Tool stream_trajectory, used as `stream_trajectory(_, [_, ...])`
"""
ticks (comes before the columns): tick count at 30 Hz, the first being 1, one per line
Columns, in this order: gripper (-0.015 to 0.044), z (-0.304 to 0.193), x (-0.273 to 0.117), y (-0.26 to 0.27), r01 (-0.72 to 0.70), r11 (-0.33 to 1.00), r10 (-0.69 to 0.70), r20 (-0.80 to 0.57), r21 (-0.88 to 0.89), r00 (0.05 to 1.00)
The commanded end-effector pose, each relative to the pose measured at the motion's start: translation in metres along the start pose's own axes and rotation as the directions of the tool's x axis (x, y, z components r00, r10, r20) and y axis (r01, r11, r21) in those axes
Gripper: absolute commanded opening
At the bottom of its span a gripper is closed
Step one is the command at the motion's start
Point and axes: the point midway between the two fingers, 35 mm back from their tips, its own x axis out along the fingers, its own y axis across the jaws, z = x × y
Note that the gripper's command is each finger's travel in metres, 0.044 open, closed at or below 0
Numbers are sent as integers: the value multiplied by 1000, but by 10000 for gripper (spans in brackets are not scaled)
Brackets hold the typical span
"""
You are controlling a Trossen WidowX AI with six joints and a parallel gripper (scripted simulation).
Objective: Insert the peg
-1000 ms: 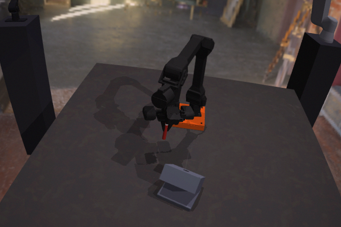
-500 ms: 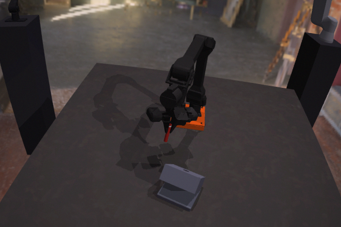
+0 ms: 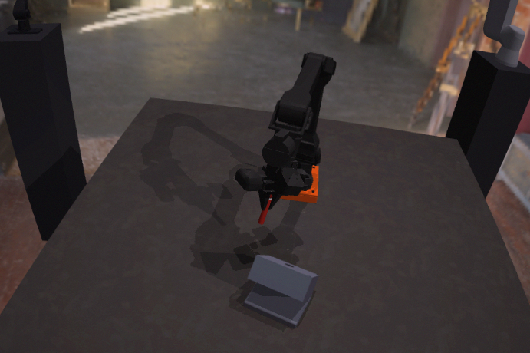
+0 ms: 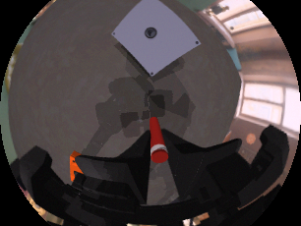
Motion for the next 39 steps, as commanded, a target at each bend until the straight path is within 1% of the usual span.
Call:
stream_trajectory(1, [0, 4, -3, 1, 29, 999, -28, 14, -35, 1000])
stream_trajectory(19, [0, 26, -11, 8, 128, 978, -117, 75, -166, 990])
stream_trajectory(39, [0, 49, -23, 19, 242, 926, -204, 156, -291, 967])
